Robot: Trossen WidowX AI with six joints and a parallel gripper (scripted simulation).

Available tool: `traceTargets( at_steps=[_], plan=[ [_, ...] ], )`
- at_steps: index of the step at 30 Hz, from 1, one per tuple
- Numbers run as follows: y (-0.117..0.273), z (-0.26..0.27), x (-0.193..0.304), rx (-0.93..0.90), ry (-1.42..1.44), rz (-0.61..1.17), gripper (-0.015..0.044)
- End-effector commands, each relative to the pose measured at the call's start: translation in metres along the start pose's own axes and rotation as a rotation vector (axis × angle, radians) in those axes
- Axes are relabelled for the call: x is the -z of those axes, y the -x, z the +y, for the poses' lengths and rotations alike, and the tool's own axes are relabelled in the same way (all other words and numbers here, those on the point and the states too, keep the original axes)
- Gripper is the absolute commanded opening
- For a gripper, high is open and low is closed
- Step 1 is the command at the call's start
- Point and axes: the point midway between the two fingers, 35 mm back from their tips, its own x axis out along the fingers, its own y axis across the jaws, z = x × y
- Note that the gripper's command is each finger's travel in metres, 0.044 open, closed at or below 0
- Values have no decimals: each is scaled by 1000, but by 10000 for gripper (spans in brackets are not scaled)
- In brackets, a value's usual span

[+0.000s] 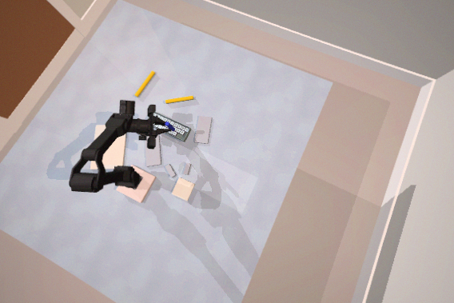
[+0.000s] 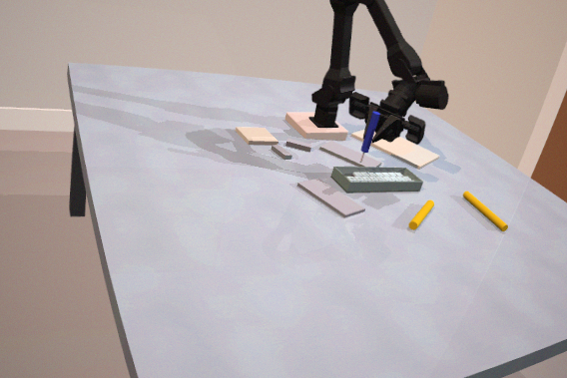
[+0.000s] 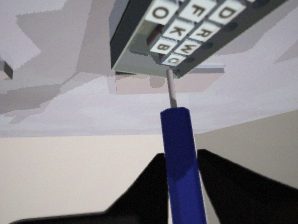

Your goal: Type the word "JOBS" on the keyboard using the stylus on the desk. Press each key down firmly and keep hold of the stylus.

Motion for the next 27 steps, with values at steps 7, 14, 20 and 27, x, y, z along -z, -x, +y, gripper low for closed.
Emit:
traceTargets(
  at_steps=[7, 14, 20, 27],
  plan=[
    [-20, 1, 16, 0, 0, 12, 0],
    [-30, 2, -2, -2, -1, 6, 0],
    [-30, 2, -2, -2, -1, 6, 0],
    [-31, 1, -4, -2, -1, 6, 81]
  ],
)
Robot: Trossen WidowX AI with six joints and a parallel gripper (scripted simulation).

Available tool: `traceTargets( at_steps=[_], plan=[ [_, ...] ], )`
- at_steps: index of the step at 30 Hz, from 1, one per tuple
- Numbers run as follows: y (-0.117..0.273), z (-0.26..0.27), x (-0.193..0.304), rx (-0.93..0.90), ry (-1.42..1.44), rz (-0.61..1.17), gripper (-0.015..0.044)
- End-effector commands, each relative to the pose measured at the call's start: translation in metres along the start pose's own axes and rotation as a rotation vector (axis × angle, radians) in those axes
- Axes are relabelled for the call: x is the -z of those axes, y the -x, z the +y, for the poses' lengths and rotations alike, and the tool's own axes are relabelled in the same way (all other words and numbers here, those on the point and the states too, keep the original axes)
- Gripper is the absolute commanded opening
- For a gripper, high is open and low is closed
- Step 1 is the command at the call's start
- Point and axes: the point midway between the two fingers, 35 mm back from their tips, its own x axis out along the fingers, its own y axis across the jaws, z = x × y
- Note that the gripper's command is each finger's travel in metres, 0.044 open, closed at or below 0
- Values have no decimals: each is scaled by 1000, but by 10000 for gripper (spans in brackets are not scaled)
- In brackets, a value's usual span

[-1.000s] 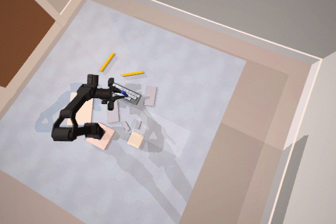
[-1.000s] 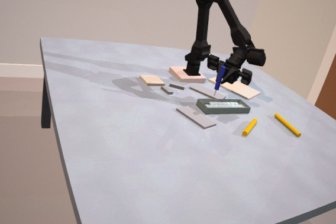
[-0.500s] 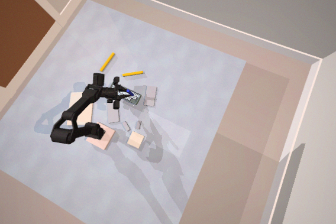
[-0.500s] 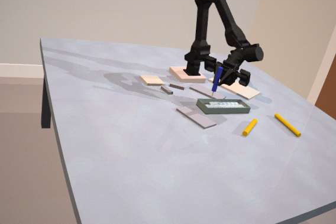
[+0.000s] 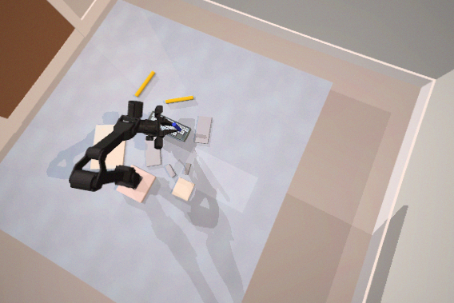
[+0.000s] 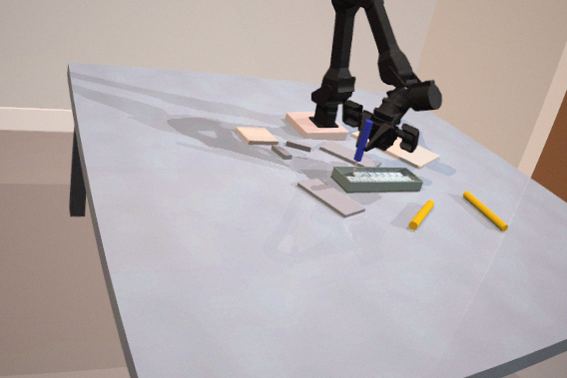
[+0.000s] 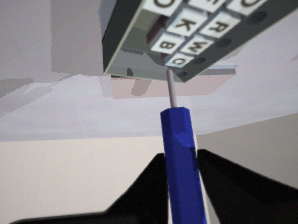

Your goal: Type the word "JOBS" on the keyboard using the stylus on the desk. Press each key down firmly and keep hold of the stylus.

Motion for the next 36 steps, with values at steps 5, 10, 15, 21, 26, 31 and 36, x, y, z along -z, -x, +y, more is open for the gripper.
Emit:
traceTargets(
  at_steps=[5, 10, 15, 21, 26, 31, 36],
  plan=[
    [-2, -1, -5, 1, 5, -4, 81],
    [-3, -1, -6, 2, 5, -4, 81],
    [-4, -1, -8, 1, 5, -4, 81],
    [-5, -1, -10, 1, 5, -4, 81],
    [-5, -1, -11, 1, 5, -4, 81],
    [-6, -1, -12, 1, 5, -4, 81],
    [-6, -1, -13, 1, 5, -4, 81]
  ],
)
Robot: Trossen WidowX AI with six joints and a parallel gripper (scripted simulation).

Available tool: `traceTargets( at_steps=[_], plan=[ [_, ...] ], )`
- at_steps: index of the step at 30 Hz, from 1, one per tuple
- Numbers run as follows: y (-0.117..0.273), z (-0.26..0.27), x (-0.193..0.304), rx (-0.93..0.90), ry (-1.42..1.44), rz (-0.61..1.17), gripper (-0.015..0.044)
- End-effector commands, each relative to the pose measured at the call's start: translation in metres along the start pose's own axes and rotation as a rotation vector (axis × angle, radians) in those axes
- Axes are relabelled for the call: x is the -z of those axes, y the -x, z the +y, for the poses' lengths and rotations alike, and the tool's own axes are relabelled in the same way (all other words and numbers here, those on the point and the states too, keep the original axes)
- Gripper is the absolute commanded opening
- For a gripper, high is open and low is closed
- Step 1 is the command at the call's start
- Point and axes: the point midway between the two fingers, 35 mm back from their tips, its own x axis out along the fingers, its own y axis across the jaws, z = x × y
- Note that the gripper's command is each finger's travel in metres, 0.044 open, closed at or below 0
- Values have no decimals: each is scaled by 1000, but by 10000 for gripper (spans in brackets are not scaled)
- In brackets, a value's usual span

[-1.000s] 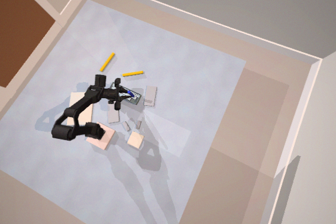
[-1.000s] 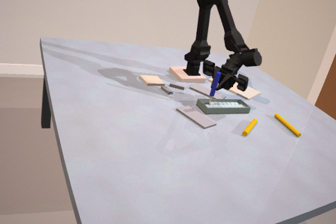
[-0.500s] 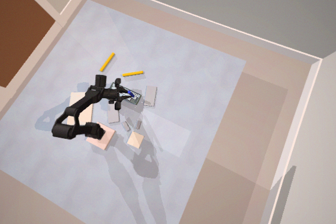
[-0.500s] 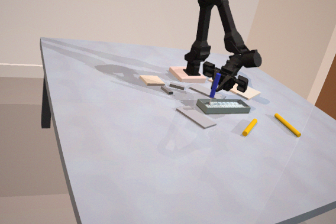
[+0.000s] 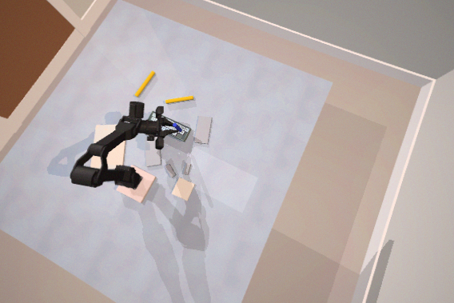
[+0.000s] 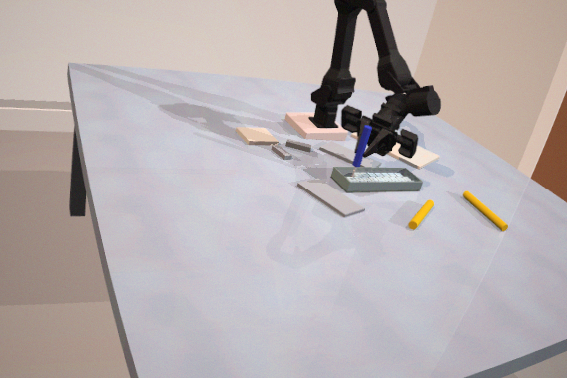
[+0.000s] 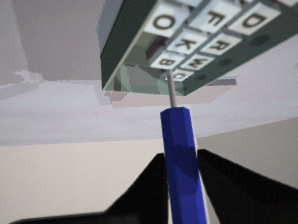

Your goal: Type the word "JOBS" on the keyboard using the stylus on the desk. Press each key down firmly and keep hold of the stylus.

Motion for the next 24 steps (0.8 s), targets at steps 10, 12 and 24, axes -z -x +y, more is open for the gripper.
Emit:
traceTargets(
  at_steps=[10, 12, 24],
  plan=[
    [-3, 0, -5, 1, 6, -4, 81],
    [-3, 0, -6, 1, 6, -4, 81],
    [-5, 1, -9, 1, 6, -4, 81]
  ],
)
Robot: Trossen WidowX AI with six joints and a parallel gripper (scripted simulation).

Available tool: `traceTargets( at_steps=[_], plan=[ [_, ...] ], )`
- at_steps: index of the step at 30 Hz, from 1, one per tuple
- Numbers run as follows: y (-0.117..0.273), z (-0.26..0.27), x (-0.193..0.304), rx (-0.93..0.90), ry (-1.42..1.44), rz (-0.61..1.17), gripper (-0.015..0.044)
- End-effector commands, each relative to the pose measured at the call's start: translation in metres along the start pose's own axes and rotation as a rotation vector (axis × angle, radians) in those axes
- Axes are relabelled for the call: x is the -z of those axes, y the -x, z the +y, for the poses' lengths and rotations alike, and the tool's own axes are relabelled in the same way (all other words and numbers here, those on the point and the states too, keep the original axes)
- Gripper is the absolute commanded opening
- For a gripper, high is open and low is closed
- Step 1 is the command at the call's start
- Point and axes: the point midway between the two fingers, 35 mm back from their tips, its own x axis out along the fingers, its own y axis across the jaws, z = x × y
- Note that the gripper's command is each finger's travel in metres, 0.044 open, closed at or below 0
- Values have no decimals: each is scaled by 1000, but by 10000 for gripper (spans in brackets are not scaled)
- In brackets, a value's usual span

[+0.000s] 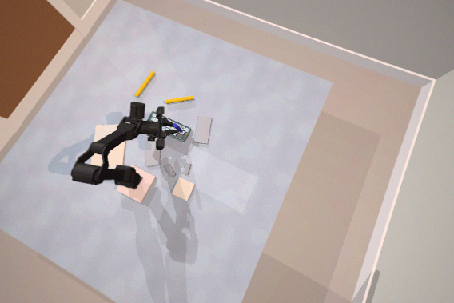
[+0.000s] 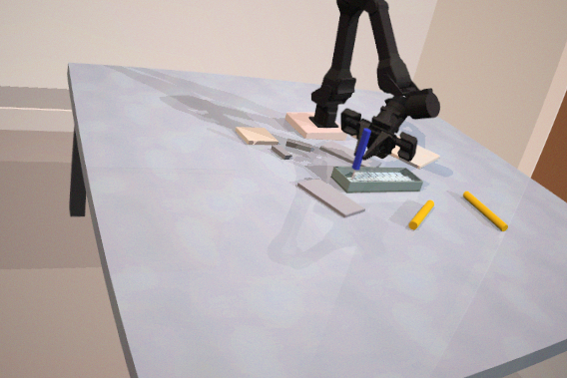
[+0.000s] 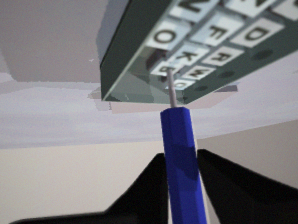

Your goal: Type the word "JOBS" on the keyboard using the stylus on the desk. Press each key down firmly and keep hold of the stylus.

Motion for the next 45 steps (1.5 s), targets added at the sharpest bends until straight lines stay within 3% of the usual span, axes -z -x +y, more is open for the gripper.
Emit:
traceTargets(
  at_steps=[1, 20, 34, 37, 40, 45],
  plan=[
    [-1, 1, -2, 1, 7, -5, 81],
    [18, 0, 31, 1, 7, -6, 81],
    [18, 1, 29, 2, 15, -12, 84],
    [18, 1, 29, 2, 15, -12, 64],
    [20, -2, 27, 2, 14, -17, 0],
    [32, -13, 18, 2, 11, -37, 0]
  ],
)
